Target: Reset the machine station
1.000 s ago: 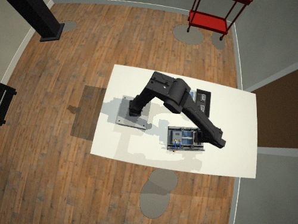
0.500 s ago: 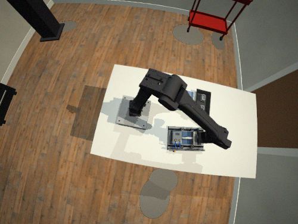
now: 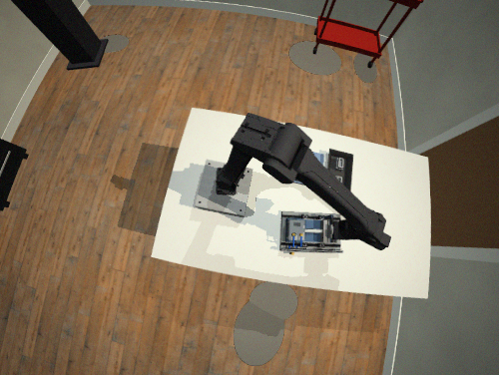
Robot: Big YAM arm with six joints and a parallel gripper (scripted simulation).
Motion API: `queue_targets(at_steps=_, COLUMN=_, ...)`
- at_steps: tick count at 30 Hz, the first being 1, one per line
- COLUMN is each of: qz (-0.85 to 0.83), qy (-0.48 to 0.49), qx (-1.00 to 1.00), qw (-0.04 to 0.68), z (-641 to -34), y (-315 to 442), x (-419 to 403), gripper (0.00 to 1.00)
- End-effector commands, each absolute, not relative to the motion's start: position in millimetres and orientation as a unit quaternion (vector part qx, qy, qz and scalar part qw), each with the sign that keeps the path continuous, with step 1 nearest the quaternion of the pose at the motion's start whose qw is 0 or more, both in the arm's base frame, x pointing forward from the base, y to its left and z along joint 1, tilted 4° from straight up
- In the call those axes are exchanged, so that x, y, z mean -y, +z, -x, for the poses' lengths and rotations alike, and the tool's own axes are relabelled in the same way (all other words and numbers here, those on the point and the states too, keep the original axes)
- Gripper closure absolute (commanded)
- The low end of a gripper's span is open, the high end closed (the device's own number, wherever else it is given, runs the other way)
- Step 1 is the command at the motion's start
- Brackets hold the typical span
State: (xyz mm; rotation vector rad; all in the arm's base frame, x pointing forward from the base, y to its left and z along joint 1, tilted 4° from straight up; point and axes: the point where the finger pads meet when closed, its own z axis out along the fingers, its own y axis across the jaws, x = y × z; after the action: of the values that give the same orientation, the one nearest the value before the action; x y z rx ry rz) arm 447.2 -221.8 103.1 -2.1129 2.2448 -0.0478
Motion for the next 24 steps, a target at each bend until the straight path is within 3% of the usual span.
queue_targets(at_steps=1, qz=0.686, qy=-0.037, qx=-0.726, qw=0.038, z=-460, y=128, x=234, gripper=1.0)
queue_targets(at_steps=15, qz=0.665, qy=-0.03, qx=-0.745, qw=0.037, z=-460, y=122, x=236, gripper=1.0)
queue_targets(at_steps=24, qz=0.477, qy=-0.018, qx=-0.878, qw=0.04, z=-468, y=119, x=253, gripper=1.0)
